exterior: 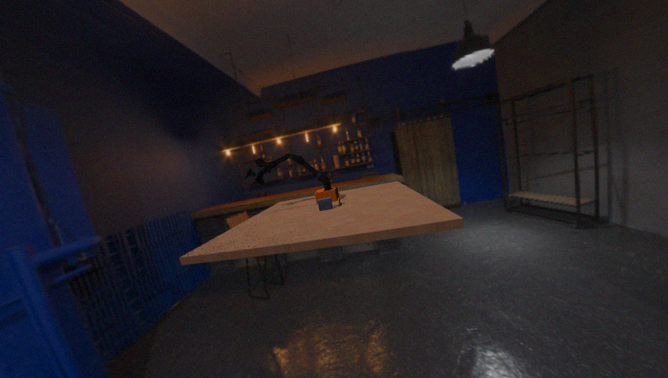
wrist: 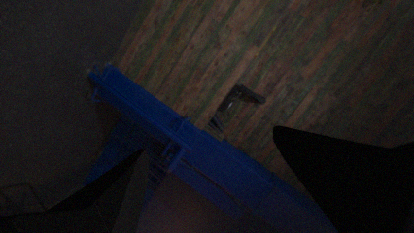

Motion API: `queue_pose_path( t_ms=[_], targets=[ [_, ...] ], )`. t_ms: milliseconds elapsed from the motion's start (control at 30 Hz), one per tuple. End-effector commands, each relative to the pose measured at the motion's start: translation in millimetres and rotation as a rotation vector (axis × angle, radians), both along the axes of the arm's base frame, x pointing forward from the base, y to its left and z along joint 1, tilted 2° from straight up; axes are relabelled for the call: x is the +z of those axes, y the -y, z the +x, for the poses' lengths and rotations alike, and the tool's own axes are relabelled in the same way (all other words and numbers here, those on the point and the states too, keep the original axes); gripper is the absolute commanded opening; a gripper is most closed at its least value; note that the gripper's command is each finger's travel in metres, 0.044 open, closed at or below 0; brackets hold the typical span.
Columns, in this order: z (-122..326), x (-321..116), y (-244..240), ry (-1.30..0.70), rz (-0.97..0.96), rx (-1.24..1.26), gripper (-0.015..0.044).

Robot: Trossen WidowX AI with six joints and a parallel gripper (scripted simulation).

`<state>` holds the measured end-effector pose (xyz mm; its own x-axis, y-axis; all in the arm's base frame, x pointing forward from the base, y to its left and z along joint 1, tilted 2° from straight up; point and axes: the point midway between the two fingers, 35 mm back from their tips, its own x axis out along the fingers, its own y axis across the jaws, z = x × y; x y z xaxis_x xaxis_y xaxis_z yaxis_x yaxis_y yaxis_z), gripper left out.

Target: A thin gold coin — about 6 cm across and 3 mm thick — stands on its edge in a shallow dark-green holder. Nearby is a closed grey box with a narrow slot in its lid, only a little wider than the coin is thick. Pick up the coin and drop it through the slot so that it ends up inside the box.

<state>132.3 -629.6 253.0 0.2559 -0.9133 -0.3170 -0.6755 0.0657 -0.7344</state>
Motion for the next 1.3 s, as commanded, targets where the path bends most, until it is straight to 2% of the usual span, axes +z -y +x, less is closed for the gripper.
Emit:
queue_pose_path(
  t_ms=[0,100,267,500,800,1033,1267],
  targets=[
    [1.4,-0.2,-0.6,0.003,0.002,0.001,0.0374],
    [21.6,-3.3,-9.8,0.041,0.032,0.012,0.0295],
    [89.4,-14.6,-49.0,0.169,0.145,0.047,0.0164],
    [179.7,-36.2,-122.5,0.323,0.356,0.103,0.0161],
    [272.9,-67.4,-255.0,0.459,0.687,0.120,0.0161],
    [310.6,-91.6,-374.1,0.494,0.944,0.070,0.0161],
    [313.0,-115.6,-498.1,0.468,1.171,-0.041,0.0161]
  ],
)
